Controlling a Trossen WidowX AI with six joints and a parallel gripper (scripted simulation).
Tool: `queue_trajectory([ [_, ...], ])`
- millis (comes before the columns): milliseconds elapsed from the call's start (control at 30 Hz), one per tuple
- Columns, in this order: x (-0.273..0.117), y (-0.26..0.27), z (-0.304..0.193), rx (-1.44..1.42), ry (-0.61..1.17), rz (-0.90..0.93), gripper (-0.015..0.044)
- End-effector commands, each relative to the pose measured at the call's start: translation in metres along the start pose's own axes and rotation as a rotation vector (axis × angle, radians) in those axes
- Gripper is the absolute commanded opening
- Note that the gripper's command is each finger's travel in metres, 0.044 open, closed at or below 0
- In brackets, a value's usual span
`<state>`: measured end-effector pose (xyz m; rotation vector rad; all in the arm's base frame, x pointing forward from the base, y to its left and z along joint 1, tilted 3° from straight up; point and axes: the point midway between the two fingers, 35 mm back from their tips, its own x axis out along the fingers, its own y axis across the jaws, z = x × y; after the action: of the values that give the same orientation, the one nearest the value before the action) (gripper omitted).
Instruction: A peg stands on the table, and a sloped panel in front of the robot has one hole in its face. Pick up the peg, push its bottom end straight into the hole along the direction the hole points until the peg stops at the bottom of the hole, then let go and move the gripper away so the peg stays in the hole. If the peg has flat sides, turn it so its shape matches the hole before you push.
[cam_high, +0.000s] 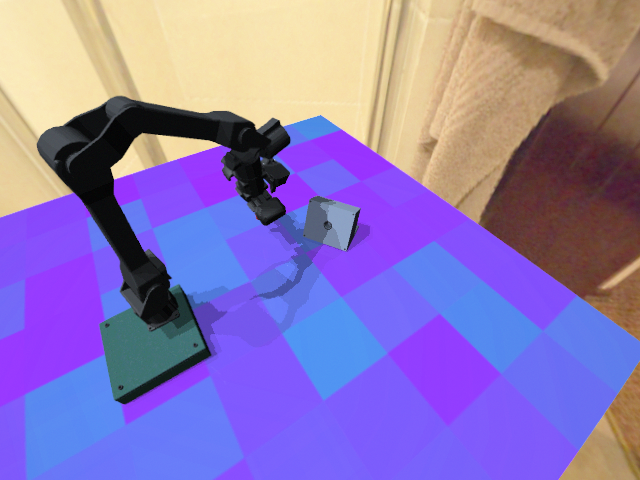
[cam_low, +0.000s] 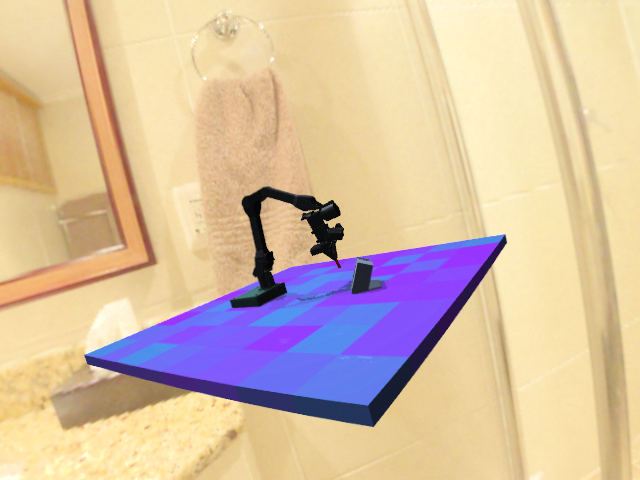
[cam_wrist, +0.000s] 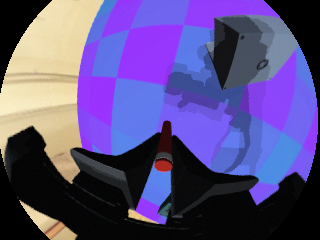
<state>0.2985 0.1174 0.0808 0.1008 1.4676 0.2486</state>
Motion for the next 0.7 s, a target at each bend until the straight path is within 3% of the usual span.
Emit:
queue_trajectory([
  [0,0.003,-0.004,-0.001,0.003,-0.002,0.017,0.0000],
  [667,0.006,-0.023,0.010,0.028,-0.077,0.096,0.0000],
])
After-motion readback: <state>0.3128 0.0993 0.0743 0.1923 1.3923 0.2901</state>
